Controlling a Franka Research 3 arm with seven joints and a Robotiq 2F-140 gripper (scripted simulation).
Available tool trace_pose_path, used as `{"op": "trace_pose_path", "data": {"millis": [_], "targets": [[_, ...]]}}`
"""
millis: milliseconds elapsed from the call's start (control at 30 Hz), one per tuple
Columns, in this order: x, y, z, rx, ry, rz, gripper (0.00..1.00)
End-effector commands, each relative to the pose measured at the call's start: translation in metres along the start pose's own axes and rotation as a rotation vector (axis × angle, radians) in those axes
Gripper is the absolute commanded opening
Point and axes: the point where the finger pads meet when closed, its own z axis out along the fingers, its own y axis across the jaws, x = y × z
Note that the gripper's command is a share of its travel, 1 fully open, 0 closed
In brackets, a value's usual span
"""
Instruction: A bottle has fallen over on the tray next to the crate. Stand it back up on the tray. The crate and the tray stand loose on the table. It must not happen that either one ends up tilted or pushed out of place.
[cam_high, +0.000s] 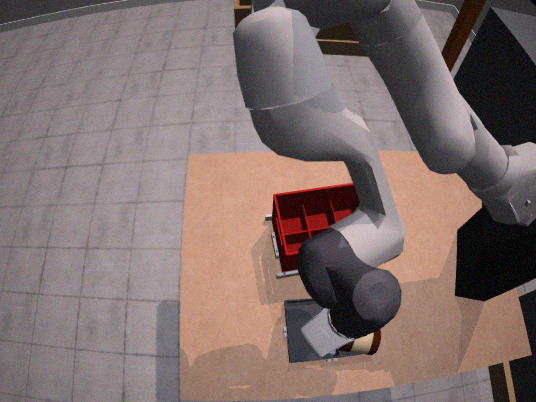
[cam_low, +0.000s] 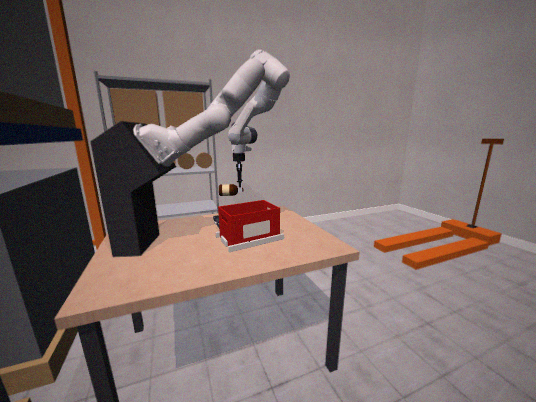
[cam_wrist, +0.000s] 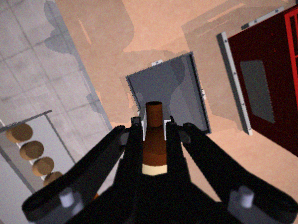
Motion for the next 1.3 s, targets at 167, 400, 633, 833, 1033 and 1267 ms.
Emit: {"op": "trace_pose_path", "data": {"millis": [167,400,633,833,1033,1267], "targets": [[-0.0009,-0.0014,-0.0009,0.005,0.001,0.016,0.0],[-0.0009,-0.0014,-0.0009,0.005,0.001,0.016,0.0],[-0.0009,-0.0014,-0.0009,0.005,0.001,0.016,0.0],[-0.0009,-0.0014,-0.0009,0.005,0.001,0.025,0.0],[-0.001,-0.0014,-0.0009,0.005,0.0,0.058,0.0],[-0.0011,-0.0014,-0.0009,0.005,0.0,0.163,0.0]]}}
